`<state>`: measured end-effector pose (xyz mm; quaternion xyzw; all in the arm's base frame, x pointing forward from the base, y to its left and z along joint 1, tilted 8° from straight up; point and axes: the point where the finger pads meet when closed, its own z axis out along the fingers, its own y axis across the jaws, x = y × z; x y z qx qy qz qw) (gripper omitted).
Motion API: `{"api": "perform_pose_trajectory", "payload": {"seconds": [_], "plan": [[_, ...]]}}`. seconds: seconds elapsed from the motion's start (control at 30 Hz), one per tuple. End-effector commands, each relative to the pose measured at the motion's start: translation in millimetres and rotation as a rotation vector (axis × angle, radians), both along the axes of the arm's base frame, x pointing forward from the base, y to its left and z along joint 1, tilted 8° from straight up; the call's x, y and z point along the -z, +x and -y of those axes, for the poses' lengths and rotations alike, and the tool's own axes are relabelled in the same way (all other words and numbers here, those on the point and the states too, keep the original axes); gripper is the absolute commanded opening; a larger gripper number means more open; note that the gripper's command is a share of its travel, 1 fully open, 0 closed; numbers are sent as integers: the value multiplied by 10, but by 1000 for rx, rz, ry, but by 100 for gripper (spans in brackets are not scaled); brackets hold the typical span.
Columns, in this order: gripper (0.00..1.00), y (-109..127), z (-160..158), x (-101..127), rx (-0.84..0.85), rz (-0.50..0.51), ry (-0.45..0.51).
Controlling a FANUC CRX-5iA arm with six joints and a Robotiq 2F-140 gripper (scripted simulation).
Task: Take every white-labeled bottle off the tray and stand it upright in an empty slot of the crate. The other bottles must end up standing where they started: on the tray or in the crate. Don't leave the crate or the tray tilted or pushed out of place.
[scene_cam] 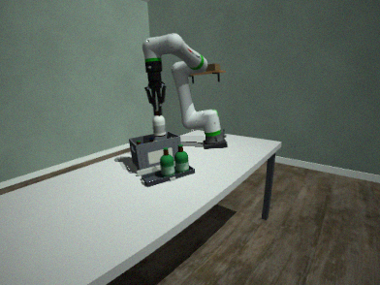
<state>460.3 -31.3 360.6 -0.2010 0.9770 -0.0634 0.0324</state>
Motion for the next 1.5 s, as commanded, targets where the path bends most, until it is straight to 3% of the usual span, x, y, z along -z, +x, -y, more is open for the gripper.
{"api": "perform_pose_trajectory", "payload": {"seconds": [0.0,0.47,1.47], "plan": [[10,-25,17,-7,0,2,0],[10,-301,187,-1,0,2,0],[10,-652,405,7,0,2,0]]}}
